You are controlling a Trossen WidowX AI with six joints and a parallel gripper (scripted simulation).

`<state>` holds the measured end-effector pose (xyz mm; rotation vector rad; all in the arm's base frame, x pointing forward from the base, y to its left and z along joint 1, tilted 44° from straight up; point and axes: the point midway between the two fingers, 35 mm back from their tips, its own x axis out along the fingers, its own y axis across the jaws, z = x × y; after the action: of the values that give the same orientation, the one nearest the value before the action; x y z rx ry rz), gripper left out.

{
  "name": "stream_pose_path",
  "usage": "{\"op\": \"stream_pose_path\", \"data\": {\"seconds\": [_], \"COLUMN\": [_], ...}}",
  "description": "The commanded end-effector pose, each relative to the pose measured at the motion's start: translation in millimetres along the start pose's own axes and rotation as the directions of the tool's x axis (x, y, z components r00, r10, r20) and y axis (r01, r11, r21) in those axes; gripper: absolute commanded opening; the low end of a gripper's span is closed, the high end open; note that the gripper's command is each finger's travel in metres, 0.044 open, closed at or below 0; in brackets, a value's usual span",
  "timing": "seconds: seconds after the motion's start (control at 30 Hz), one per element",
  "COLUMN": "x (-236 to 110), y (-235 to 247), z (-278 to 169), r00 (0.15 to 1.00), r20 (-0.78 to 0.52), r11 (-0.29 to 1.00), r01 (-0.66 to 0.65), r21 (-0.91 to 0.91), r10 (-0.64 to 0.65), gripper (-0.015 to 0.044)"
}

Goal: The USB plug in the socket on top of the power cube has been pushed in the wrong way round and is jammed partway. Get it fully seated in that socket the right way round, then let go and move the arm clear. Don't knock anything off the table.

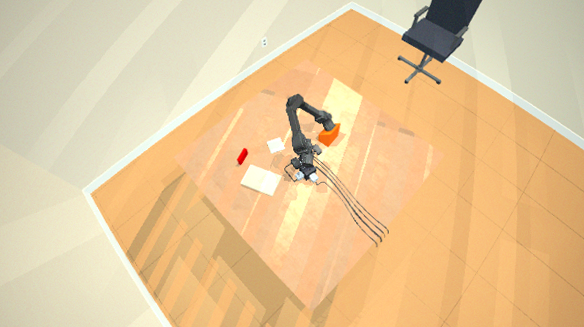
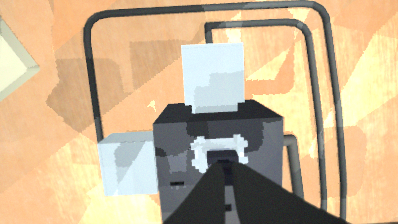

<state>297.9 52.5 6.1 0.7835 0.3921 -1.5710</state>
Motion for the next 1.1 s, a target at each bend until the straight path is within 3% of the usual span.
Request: {"op": "stream_pose_path", "data": {"seconds": [0.0, 1.07], "x": [0.9, 4.7], "y": [0.2, 0.2], "z": [0.1, -0.1], "r00": [1.000, 1.000], "r20": [0.003, 0.003], "r11": [1.000, 1.000], "r01": [-0.003, -0.003], "r21": [-0.007, -0.007], "r10": [0.003, 0.003], "gripper": [0.0000, 0.0000]}}
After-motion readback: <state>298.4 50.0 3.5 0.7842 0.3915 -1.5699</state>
